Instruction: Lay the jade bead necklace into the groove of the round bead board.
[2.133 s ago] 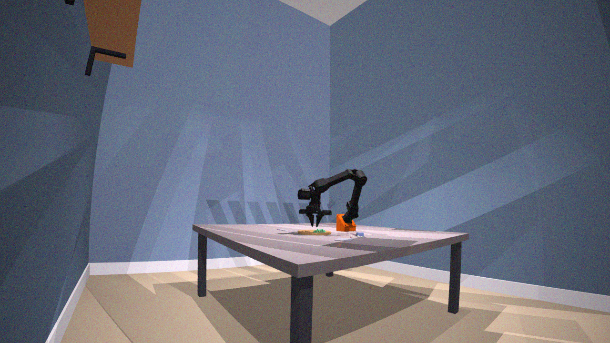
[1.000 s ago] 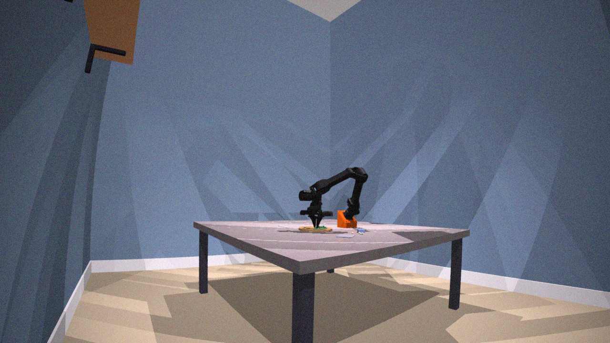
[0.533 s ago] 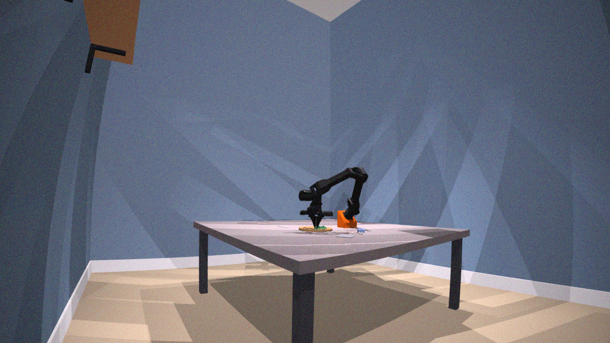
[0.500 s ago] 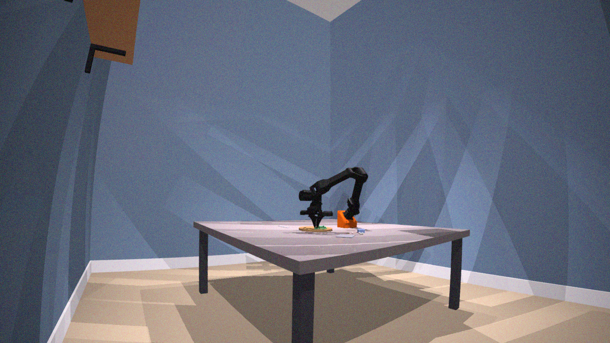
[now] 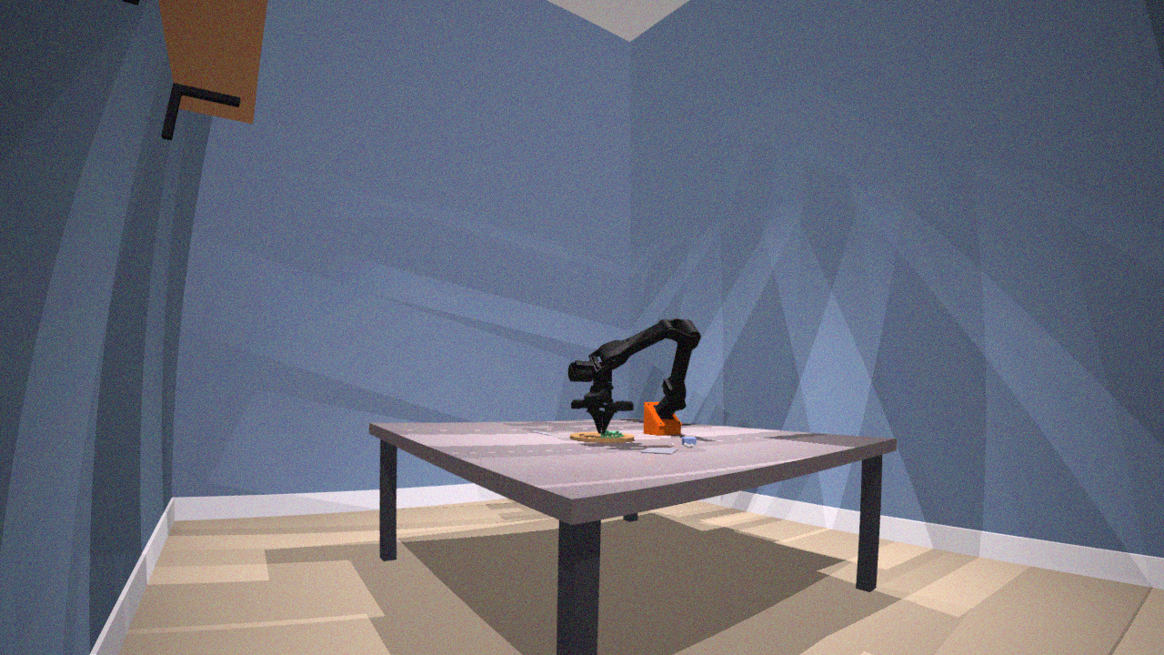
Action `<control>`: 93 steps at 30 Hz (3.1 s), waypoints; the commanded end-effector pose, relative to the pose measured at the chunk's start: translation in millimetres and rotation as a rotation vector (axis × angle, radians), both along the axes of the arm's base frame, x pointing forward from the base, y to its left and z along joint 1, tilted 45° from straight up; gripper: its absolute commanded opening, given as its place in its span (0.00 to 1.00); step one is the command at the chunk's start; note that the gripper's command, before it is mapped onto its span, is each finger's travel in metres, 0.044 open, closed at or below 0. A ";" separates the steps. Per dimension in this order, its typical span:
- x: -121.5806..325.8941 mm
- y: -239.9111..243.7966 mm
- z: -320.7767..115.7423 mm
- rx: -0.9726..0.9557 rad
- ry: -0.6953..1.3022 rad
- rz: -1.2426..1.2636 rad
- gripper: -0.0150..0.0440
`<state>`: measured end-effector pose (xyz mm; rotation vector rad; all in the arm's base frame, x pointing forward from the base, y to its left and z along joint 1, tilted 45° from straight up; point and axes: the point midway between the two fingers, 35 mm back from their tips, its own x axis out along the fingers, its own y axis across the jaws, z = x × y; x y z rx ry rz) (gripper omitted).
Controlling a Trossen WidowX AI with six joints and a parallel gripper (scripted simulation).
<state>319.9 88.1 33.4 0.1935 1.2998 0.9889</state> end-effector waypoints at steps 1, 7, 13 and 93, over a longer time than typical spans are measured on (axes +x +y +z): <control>11.7 0.2 0.0 0.002 -0.007 0.003 0.25; 26.1 0.7 -0.9 0.001 -0.007 0.003 0.25; 25.9 3.6 -3.8 0.002 -0.007 0.003 0.25; 16.5 -9.4 4.0 0.022 -0.296 0.291 0.46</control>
